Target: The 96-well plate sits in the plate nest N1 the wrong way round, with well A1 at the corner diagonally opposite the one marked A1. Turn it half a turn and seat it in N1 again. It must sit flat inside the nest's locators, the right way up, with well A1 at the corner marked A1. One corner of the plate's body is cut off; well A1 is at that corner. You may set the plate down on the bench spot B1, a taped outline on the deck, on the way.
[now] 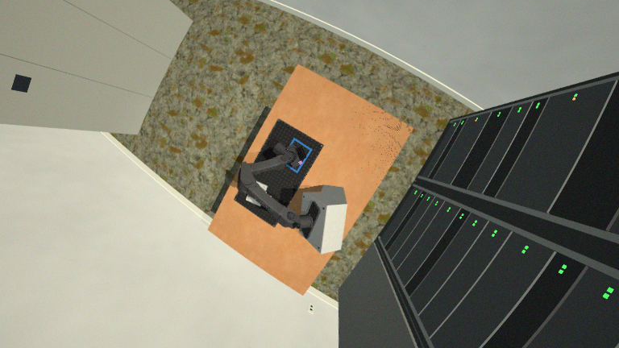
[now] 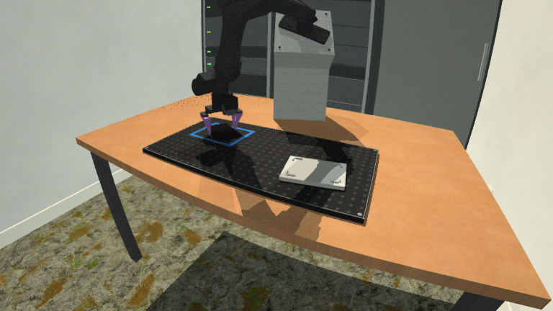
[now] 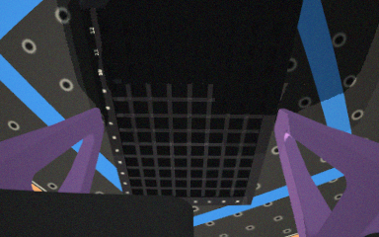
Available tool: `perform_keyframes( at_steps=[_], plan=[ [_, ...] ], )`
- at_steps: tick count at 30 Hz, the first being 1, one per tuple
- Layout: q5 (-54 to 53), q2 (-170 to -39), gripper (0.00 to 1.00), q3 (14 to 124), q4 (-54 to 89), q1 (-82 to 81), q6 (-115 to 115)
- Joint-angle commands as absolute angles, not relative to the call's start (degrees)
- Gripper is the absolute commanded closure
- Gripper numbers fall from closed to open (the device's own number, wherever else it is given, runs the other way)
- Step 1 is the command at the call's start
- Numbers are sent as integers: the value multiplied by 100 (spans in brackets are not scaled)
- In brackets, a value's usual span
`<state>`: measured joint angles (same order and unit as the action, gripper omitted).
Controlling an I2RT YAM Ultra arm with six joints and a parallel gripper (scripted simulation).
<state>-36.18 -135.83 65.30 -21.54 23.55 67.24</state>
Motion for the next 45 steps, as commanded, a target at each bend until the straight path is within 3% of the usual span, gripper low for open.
perform_keyframes(
  at_steps=[1,32,45],
  plan=[
    [-3716,-13332,0,6321,-2042,2516,6798],
    [-4144,-12079,0,5459,-1239,3188,7461],
    [-4147,-12237,0,5610,-1213,3200,7479]
  ],
)
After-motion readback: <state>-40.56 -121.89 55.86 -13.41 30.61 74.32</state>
